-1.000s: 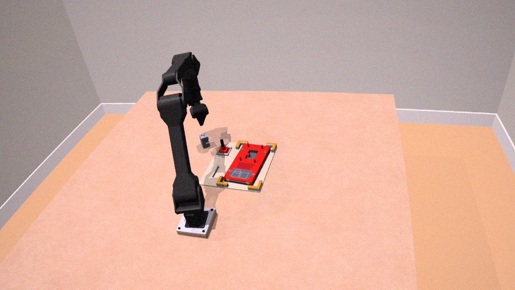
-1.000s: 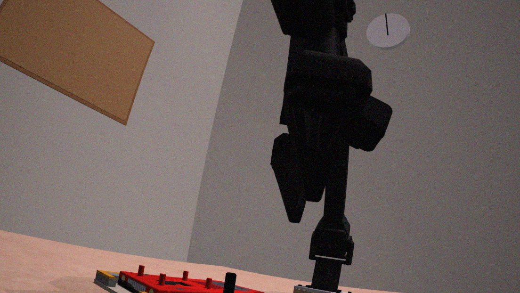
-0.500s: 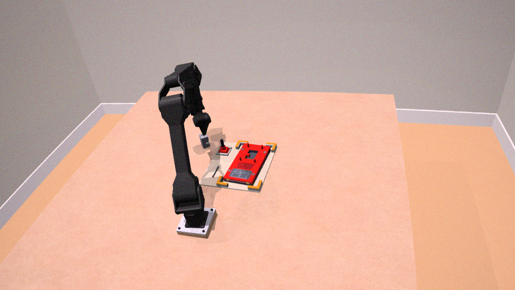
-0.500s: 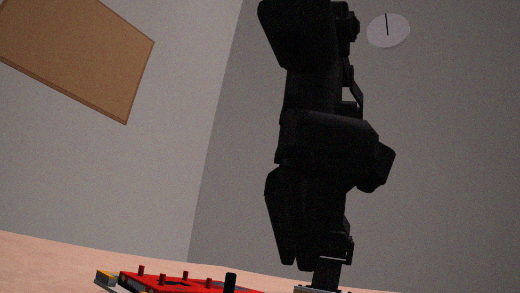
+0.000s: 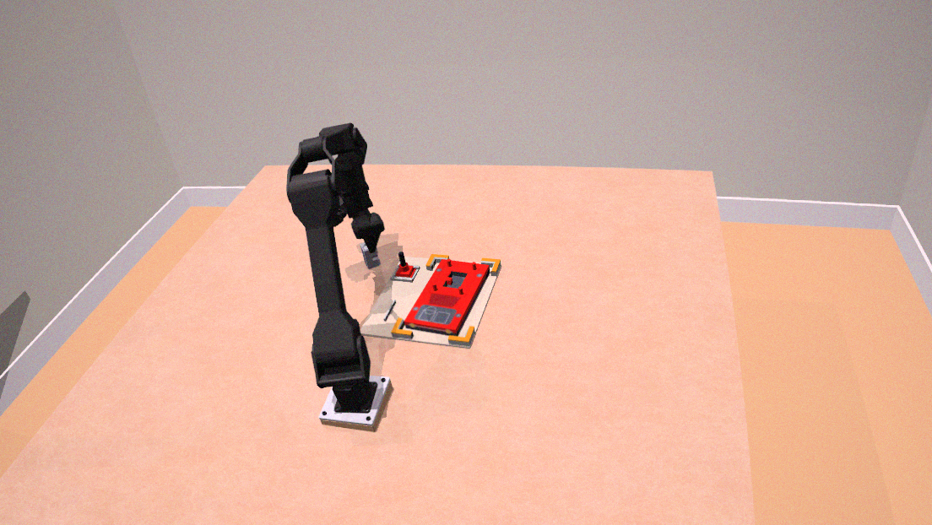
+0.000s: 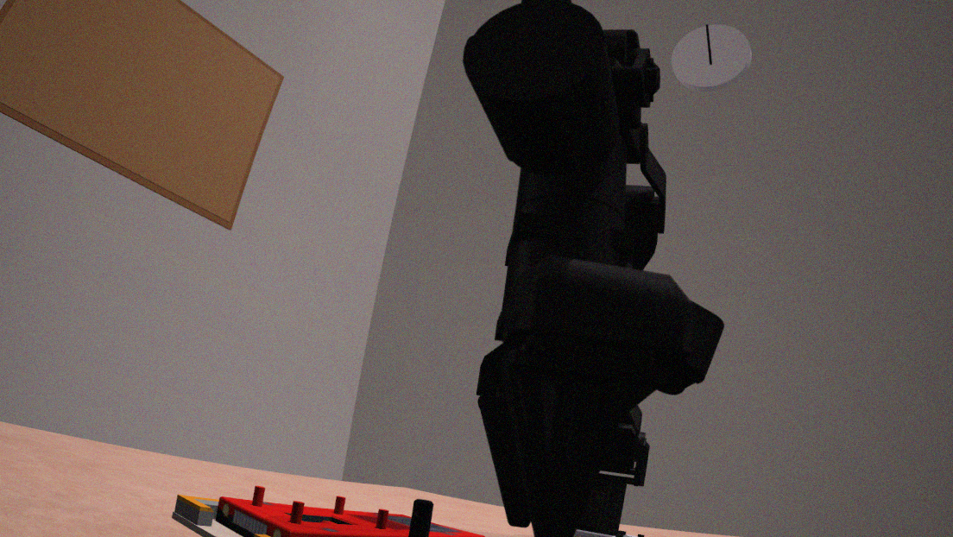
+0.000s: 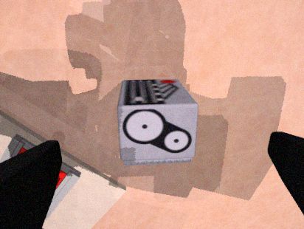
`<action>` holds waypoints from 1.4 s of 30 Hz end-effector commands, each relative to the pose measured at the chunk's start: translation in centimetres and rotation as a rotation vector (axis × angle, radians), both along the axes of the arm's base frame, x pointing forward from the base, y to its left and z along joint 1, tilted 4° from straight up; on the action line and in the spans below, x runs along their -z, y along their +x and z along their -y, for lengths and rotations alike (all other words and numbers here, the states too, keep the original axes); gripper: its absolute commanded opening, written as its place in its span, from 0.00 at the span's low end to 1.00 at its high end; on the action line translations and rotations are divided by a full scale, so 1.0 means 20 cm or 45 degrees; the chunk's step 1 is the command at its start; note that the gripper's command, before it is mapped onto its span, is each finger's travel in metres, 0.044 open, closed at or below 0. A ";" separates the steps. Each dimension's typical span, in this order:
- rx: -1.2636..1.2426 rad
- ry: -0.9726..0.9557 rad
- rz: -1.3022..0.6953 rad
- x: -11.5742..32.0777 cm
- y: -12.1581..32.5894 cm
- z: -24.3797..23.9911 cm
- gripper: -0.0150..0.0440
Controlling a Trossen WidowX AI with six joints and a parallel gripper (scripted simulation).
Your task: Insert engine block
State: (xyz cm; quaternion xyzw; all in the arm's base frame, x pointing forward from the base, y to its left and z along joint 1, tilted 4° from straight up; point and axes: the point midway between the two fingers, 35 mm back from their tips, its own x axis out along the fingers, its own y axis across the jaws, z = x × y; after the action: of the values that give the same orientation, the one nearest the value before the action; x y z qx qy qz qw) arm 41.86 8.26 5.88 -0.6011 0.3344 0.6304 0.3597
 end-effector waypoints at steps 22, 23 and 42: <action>-0.003 -0.005 -0.009 0.21 -0.02 0.00 1.00; -0.003 -0.005 -0.009 0.22 -0.02 0.00 1.00; -0.003 -0.005 -0.009 0.23 -0.02 0.00 0.45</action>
State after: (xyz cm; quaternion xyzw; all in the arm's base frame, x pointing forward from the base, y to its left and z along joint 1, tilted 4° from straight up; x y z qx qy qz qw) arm 41.50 8.38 1.27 -0.6002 0.3347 0.6328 0.3568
